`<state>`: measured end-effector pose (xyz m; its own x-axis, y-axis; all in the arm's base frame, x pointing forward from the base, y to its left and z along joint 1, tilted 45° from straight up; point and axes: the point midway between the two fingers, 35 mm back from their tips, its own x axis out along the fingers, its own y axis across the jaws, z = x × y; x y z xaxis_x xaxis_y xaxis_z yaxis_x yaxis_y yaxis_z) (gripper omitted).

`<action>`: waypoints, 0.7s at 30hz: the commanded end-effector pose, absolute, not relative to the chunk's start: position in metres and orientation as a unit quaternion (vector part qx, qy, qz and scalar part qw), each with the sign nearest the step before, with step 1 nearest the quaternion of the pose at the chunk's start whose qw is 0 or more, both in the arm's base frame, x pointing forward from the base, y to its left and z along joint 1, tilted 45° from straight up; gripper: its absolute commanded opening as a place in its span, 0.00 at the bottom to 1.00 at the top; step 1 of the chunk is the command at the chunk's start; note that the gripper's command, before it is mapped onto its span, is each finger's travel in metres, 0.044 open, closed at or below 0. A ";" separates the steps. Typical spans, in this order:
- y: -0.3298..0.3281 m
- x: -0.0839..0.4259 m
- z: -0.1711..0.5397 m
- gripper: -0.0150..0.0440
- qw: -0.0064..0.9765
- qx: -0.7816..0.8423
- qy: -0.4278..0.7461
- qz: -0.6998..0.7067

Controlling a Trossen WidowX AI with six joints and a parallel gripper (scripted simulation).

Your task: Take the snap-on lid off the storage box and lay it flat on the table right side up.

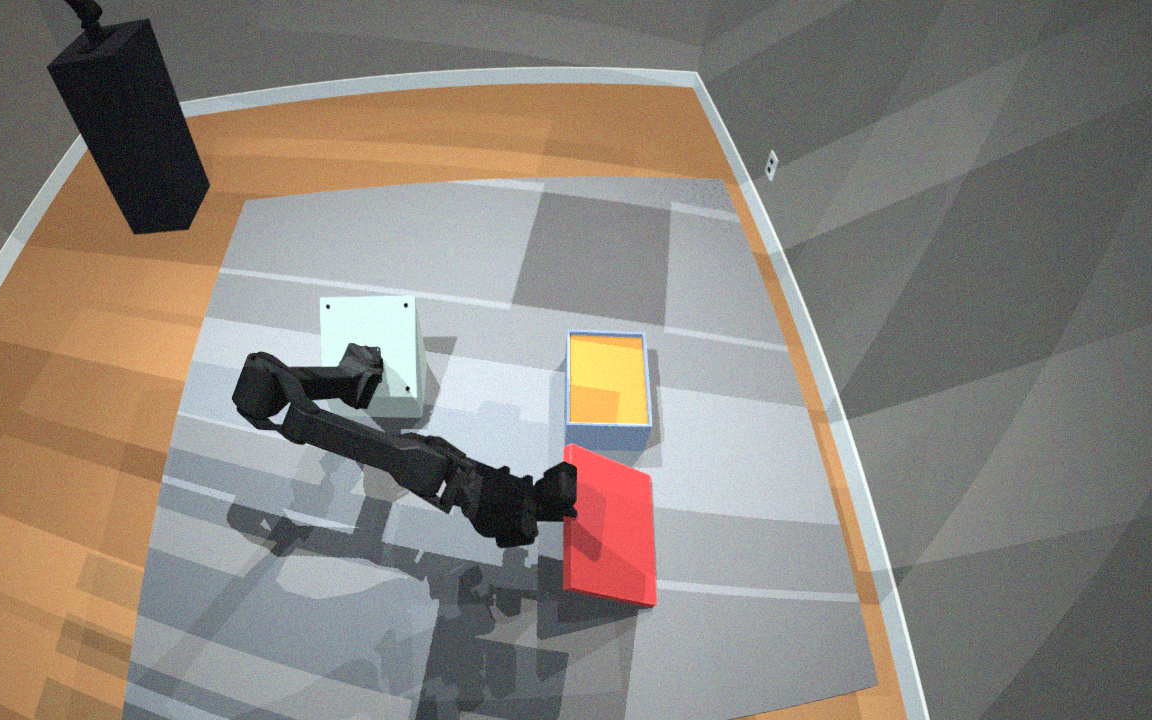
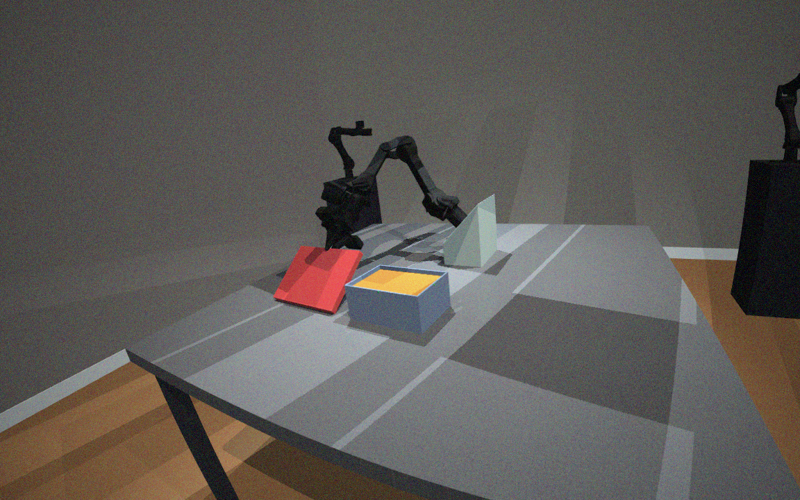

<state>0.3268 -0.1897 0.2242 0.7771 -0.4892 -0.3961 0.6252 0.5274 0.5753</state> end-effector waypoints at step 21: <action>-0.208 0.324 0.204 0.25 0.865 0.364 0.098 -0.331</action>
<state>0.3270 -0.2017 0.2153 0.7800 -0.4909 -0.3881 0.6210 0.5308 0.5767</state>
